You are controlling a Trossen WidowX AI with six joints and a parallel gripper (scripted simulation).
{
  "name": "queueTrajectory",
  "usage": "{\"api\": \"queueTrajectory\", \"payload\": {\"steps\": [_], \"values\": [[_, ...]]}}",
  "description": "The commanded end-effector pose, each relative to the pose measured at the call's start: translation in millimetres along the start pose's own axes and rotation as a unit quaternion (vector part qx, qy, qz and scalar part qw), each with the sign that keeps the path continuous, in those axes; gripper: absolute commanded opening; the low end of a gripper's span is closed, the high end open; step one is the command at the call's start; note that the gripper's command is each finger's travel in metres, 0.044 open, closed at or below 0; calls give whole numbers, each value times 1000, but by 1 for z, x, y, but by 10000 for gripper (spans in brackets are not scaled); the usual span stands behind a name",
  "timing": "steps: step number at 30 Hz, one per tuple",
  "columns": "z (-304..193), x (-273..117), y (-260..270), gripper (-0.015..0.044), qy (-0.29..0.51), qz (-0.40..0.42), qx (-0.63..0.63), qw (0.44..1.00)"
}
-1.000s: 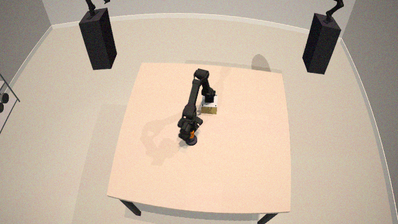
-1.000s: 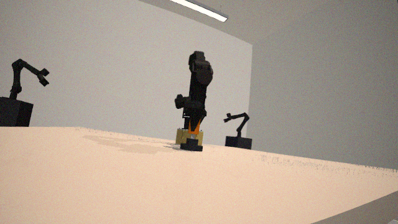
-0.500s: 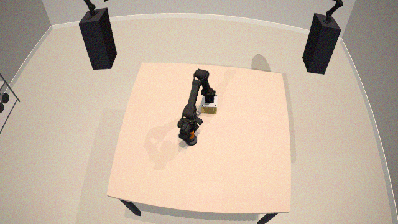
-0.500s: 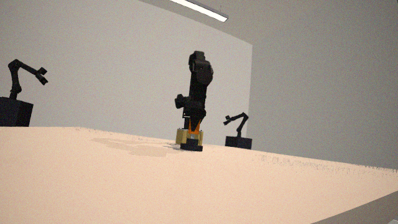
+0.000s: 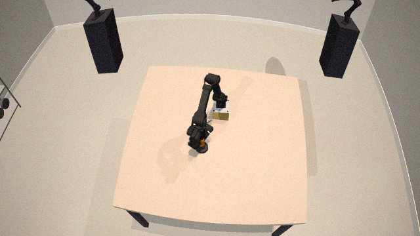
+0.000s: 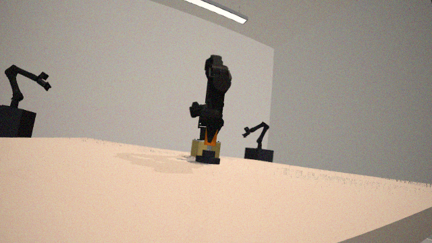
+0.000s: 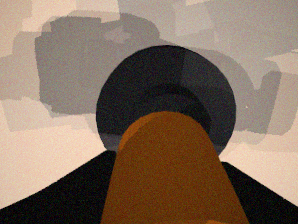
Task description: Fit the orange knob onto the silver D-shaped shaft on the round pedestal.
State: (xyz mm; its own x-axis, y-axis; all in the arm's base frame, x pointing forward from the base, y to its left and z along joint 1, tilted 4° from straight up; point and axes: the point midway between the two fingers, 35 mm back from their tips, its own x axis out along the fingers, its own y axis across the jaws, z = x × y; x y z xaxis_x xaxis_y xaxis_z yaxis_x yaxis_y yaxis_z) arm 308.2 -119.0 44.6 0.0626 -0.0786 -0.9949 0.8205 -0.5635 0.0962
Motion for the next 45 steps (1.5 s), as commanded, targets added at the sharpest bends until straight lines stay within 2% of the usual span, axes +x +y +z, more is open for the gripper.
{"api": "queueTrajectory", "payload": {"steps": [1, 45], "values": [[-1, 0, 2, 0, 2, 2, -2, 1000], [0, 1, -4, 0, 2, 2, -28, 1000]]}}
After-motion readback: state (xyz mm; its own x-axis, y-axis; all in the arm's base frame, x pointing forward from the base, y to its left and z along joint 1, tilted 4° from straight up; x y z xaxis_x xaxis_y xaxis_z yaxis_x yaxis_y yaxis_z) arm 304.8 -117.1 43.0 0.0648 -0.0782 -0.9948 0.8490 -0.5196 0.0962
